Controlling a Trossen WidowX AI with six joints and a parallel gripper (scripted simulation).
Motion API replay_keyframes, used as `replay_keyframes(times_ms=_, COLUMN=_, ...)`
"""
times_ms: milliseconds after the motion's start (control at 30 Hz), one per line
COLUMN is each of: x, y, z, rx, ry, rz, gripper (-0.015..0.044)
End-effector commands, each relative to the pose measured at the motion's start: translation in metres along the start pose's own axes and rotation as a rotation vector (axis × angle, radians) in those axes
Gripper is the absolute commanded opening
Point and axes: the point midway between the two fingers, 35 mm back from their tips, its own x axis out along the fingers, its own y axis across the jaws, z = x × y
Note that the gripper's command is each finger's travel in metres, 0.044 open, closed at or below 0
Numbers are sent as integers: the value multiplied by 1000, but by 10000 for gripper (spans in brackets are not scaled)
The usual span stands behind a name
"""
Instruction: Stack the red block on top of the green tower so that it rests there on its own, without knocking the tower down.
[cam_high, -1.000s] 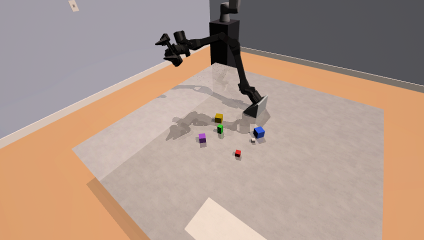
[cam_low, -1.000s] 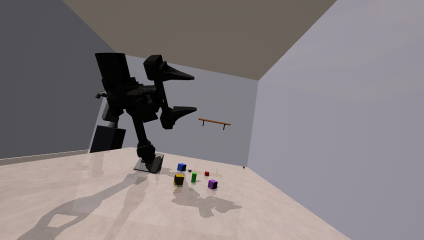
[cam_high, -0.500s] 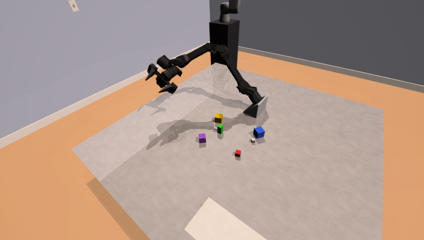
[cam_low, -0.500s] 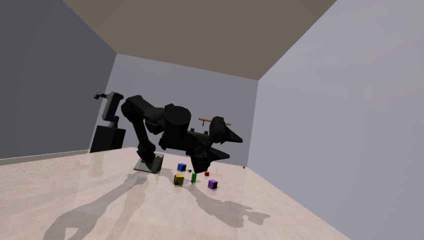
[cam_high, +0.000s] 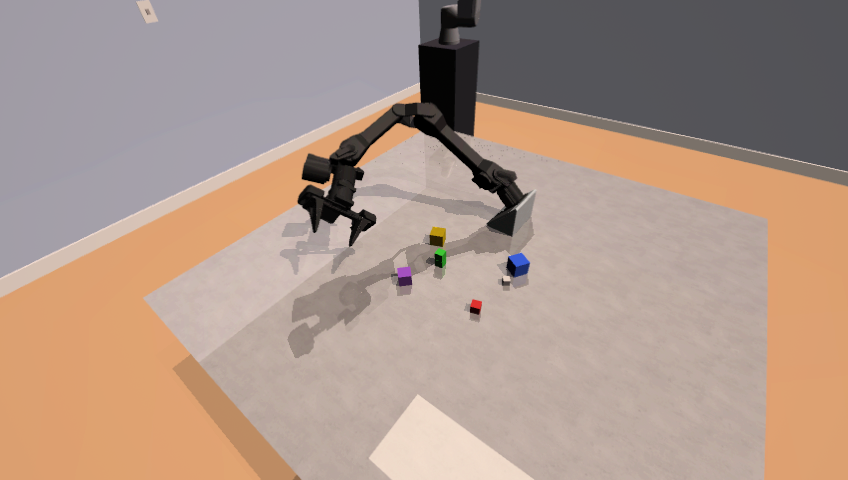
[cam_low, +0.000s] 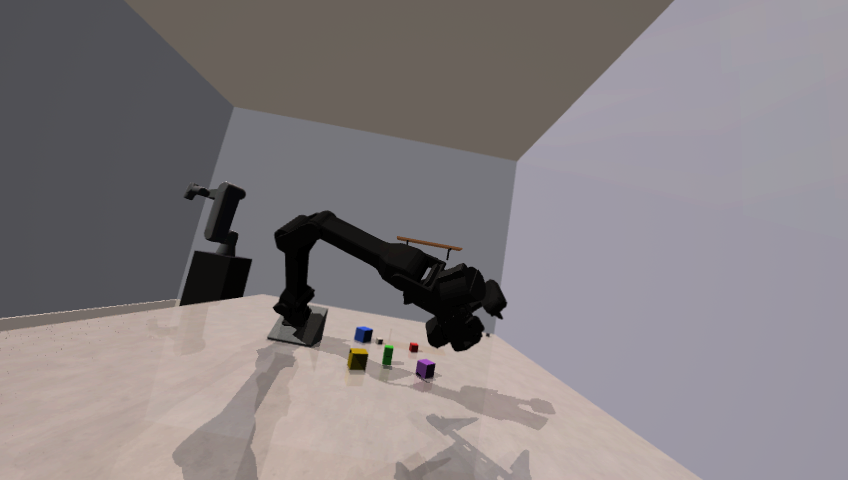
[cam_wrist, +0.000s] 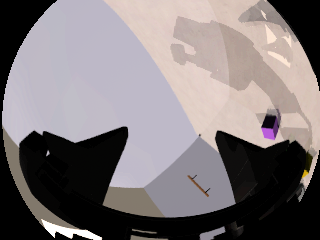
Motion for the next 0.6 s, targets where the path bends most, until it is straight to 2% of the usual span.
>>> replay_keyframes(times_ms=0, x=46, y=-35, z=-31, rx=-127, ry=22, rz=-193, gripper=440)
replay_keyframes(times_ms=267, x=104, y=-107, z=-97, rx=-471, ry=92, rz=-553, gripper=440)
replay_keyframes(times_ms=567, x=128, y=-186, z=-161, rx=-965, ry=200, rz=-942, gripper=440)
